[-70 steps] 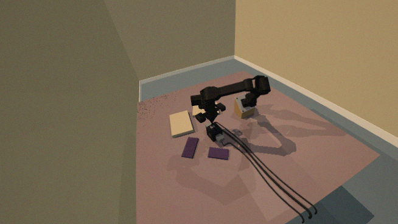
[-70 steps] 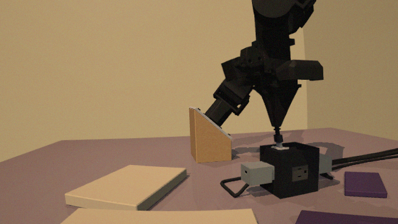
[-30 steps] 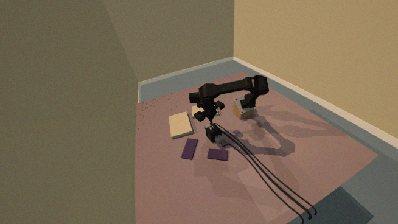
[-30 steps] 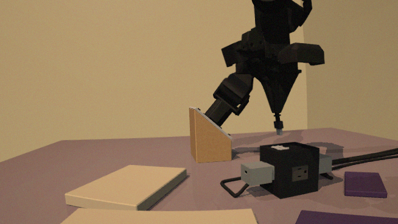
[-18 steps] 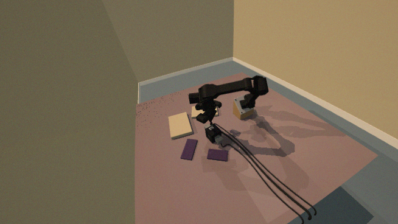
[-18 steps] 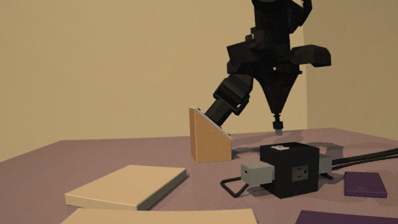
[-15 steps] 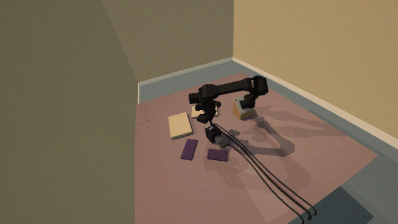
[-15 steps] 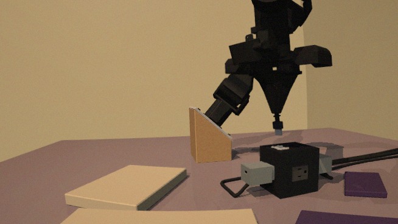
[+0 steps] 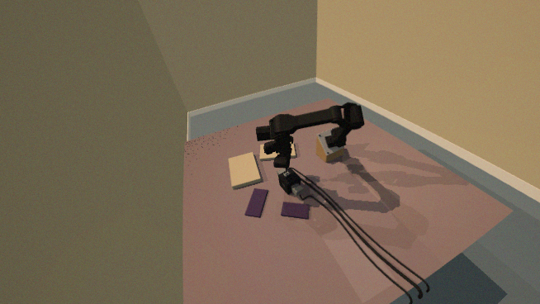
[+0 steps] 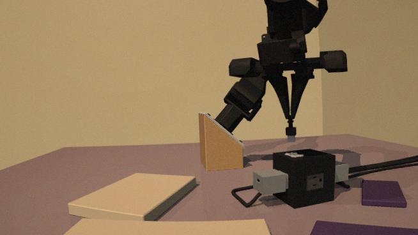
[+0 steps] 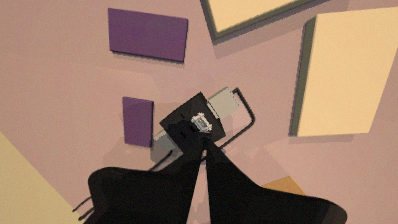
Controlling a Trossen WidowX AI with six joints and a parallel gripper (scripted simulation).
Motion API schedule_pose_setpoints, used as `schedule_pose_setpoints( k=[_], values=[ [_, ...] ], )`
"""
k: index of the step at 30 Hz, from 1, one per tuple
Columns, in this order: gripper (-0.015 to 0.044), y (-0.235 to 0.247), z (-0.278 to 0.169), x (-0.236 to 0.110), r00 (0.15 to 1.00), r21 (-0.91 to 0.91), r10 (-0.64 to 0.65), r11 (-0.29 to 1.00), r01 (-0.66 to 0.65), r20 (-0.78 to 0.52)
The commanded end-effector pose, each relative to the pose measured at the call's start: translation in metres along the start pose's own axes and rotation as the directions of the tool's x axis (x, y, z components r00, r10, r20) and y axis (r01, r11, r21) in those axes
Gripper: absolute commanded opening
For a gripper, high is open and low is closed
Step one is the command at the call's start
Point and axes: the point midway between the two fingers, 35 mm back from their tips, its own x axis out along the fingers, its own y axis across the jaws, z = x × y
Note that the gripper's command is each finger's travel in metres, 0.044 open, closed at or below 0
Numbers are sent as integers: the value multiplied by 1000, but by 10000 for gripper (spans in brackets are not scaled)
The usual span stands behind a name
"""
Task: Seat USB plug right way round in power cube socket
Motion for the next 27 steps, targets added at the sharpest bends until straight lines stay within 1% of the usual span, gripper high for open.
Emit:
schedule_pose_setpoints(
  k=[1,7,14,27],
  values=[
    [0,0,0,0,1000,-93,0,996,0,1],
    [0,0,0,0,1000,-247,0,969,0,1],
    [0,0,0,0,1000,-420,0,908,0,1],
    [0,0,0,0,1000,-699,0,716,1,1]
  ],
)
